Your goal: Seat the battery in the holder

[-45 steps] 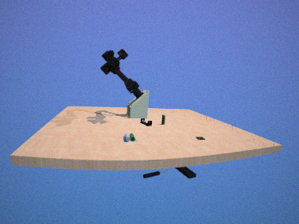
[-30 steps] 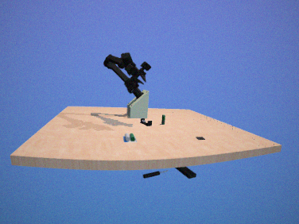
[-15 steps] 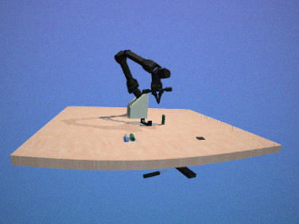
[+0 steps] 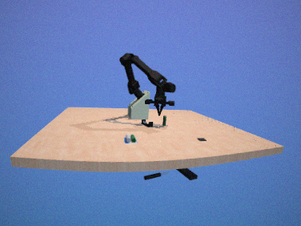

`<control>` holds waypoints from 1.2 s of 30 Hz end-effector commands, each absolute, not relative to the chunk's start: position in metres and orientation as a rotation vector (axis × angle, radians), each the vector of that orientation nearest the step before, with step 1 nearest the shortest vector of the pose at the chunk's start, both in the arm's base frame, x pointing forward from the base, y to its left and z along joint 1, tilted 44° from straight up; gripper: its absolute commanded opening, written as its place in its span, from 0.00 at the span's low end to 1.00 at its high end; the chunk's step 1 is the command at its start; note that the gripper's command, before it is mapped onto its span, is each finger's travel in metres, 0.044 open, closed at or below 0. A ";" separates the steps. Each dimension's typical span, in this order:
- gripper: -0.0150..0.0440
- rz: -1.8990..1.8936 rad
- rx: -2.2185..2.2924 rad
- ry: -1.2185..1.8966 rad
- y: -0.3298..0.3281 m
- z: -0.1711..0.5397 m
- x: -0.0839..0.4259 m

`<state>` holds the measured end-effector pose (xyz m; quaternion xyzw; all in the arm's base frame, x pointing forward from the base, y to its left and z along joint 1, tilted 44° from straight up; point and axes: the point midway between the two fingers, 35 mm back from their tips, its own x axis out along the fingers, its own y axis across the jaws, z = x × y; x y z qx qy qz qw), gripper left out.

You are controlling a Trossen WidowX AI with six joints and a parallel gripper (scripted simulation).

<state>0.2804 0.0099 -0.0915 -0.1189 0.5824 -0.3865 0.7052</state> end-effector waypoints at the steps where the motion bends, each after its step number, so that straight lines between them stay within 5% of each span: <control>1: 0.25 -0.864 -0.283 1.302 -0.006 -0.105 0.275; 36: 0.25 -0.861 -0.279 1.301 0.030 -0.138 0.298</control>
